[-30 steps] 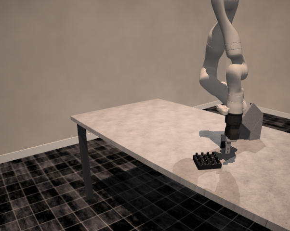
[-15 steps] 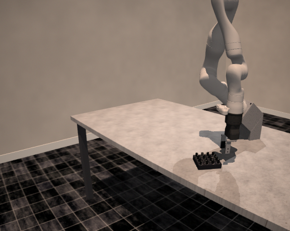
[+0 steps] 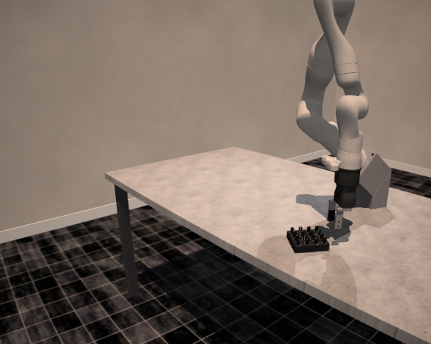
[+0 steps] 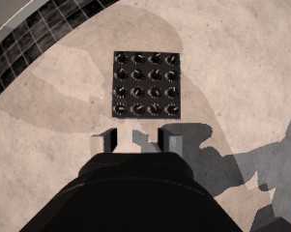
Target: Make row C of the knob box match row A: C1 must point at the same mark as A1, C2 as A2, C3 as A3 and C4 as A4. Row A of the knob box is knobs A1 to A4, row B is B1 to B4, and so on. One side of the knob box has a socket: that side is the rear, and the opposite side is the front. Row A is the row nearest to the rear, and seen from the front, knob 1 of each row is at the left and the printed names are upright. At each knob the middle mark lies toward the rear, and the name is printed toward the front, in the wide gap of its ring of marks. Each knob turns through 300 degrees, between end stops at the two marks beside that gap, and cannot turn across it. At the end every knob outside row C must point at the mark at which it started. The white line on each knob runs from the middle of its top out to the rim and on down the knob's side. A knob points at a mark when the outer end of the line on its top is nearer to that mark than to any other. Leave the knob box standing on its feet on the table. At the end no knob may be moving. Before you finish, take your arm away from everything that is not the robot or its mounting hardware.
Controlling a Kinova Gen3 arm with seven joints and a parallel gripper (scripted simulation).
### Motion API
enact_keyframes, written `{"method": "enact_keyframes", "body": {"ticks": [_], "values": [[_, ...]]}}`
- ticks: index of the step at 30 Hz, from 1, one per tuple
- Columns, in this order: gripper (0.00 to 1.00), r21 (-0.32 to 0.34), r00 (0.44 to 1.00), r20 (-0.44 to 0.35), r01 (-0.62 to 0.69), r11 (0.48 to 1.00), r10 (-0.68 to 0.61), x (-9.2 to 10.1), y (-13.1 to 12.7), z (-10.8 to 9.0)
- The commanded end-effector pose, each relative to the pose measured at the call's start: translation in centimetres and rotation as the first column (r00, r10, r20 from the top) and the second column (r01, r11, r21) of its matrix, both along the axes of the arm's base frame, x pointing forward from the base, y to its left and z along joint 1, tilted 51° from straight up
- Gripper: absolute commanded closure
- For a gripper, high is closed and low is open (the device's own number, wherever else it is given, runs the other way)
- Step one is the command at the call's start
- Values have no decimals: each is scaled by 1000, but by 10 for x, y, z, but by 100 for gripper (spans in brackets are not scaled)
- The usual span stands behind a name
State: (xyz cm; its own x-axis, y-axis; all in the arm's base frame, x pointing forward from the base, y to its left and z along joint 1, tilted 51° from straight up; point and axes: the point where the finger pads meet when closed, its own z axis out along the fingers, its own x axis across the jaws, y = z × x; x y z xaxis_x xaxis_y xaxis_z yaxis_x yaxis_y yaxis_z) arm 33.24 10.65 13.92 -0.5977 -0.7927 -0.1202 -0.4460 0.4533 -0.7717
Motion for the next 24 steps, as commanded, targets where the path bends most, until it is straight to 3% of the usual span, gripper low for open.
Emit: {"method": "enact_keyframes", "body": {"ticks": [1, 5, 13, 15, 16, 24], "values": [[0, 15, 1000, 4, -2, 1000, 2, 0, 5, -2], [0, 70, 997, 41, 56, 996, -59, 3, 1, 6], [0, 346, 932, 152, 263, 901, -330, 14, -13, 35], [0, 346, 932, 152, 263, 901, -330, 14, -13, 35], [0, 410, 905, 165, 299, 862, -392, 16, -16, 41], [0, 652, 762, 162, 394, 648, -627, 25, -27, 64]]}}
